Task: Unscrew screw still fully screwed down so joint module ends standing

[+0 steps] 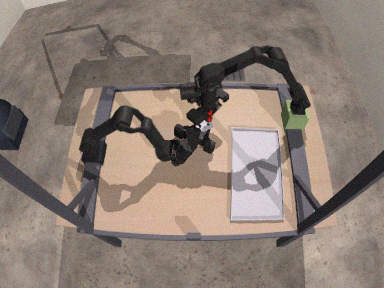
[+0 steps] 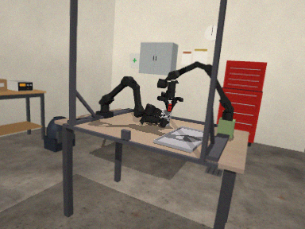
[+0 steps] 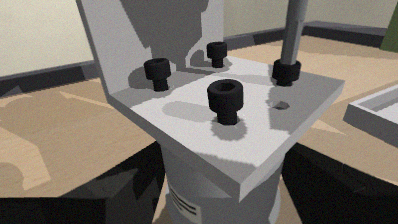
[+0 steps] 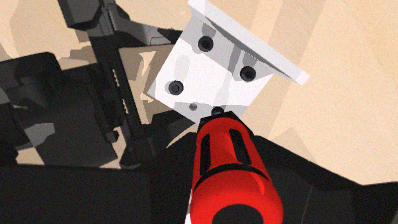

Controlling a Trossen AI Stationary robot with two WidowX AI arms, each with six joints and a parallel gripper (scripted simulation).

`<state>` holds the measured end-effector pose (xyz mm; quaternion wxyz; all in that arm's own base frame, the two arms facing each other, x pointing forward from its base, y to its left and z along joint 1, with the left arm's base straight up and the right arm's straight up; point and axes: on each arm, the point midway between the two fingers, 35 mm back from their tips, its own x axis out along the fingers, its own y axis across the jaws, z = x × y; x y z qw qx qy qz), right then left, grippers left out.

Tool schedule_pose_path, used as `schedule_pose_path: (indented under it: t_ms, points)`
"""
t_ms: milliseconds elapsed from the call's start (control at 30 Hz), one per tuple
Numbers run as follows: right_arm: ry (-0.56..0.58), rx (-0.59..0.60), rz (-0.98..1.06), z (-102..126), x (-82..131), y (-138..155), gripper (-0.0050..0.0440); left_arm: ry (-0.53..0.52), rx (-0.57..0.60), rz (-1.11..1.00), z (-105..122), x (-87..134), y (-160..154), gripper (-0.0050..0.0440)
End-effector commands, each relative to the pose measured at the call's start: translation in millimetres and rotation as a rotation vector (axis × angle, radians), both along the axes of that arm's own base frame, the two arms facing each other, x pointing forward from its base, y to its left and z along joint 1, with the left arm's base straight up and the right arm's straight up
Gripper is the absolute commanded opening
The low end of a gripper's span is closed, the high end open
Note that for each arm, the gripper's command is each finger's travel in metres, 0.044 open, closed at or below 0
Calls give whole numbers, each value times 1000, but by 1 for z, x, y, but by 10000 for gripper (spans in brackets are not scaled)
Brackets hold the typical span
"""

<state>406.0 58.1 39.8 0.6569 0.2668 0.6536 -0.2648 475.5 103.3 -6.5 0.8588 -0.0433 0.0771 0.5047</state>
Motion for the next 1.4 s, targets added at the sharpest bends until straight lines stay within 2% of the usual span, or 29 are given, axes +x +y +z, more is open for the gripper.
schedule_pose_path:
  t_ms: [0, 367, 533, 933, 1100, 1367]
  points:
    - [-15, 2, 76, 8, 0, 0, 130, -28, -1, 3, 11, 4, 2, 245]
    - [-16, -4, 531, 8, 0, 0, 130, -28, -1, 3, 11, 4, 2, 245]
    - [-16, -4, 531, 8, 0, 0, 130, -28, -1, 3, 11, 4, 2, 245]
    - [-17, -11, 1026, 8, 0, 0, 130, -28, -1, 3, 11, 4, 2, 245]
    - [-17, -11, 1026, 8, 0, 0, 130, -28, -1, 3, 11, 4, 2, 245]
    - [-16, -16, 1356, 8, 0, 0, 130, -28, -1, 3, 11, 4, 2, 245]
